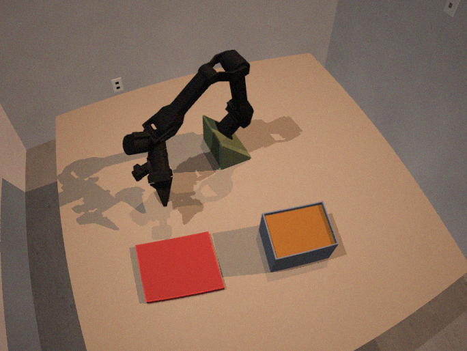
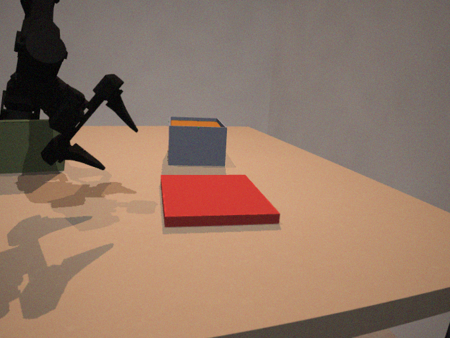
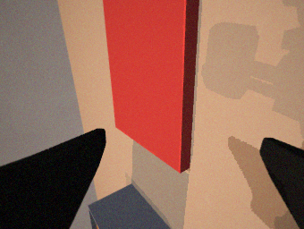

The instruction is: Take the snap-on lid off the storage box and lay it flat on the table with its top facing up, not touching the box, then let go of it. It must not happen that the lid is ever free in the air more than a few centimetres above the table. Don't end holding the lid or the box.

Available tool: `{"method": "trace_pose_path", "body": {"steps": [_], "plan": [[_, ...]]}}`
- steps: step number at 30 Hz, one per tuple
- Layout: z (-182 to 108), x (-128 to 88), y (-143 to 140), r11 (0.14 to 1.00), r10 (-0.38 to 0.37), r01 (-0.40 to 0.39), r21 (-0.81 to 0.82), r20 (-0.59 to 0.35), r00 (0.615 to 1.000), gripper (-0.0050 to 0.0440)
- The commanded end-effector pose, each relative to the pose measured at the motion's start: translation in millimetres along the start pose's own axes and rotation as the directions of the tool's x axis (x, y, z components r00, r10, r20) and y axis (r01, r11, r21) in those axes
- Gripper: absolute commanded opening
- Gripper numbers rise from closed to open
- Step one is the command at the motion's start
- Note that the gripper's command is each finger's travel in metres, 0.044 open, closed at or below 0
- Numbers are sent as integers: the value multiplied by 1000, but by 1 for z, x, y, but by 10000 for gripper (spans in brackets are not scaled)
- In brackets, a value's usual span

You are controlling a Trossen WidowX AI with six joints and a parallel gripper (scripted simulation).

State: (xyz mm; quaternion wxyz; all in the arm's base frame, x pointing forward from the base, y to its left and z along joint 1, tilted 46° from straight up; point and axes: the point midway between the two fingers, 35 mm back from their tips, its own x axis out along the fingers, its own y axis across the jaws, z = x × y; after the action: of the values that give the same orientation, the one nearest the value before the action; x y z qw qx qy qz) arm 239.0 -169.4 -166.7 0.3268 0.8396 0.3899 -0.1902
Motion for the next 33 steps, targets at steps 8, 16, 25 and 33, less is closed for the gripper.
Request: {"method": "trace_pose_path", "body": {"steps": [8,16,25,33], "plan": [[2,-23,18,1000,5,-5,-19,12,1000,440],[1,-37,25,1000,5,-5,-19,12,1000,440],[1,-41,28,1000,5,-5,-19,12,1000,440],[0,-37,22,1000,5,-5,-19,12,1000,440]]}}
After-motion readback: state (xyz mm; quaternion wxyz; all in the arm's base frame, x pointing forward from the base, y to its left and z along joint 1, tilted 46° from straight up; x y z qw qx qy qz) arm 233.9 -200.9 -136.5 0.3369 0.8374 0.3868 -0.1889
